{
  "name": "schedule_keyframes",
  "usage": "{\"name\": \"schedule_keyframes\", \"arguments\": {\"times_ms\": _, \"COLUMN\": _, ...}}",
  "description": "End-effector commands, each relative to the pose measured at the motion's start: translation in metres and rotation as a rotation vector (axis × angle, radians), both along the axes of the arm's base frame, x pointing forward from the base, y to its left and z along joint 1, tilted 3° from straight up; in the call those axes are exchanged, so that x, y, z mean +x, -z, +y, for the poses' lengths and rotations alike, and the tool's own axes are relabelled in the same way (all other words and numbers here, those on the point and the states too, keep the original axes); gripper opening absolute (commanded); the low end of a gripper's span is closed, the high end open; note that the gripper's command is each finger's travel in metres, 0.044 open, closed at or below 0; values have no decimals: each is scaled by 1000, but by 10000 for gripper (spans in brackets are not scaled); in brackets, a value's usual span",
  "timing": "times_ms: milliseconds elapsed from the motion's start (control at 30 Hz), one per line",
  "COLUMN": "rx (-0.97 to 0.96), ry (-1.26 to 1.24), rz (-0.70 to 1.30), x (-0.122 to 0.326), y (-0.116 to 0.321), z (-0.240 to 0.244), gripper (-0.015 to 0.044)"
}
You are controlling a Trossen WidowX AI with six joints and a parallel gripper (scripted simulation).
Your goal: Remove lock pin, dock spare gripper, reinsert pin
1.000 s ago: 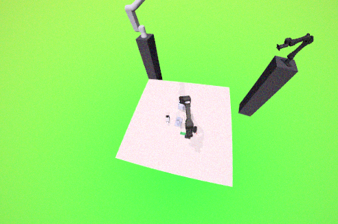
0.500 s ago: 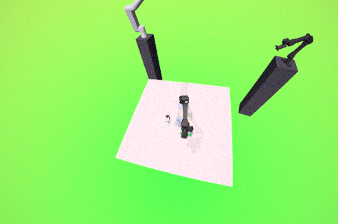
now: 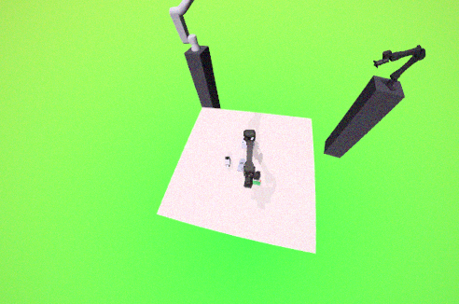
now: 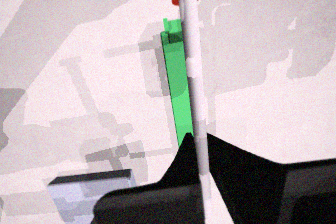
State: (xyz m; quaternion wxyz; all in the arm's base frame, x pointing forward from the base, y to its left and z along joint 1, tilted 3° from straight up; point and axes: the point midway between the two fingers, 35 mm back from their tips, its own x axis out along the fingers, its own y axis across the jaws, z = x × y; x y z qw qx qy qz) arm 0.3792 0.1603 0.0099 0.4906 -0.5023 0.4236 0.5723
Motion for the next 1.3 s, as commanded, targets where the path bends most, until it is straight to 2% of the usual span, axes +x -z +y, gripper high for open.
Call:
{"name": "schedule_keyframes", "arguments": {"times_ms": 0, "rx": -1, "ry": -4, "rz": 1, "x": -1, "y": 7, "z": 0, "gripper": 0}}
{"name": "schedule_keyframes", "arguments": {"times_ms": 533, "rx": 1, "ry": -3, "rz": -3, "x": 0, "y": 30, "z": 1, "gripper": 0}}
{"name": "schedule_keyframes", "arguments": {"times_ms": 1267, "rx": 1, "ry": -4, "rz": -3, "x": -1, "y": 33, "z": 1, "gripper": 0}}
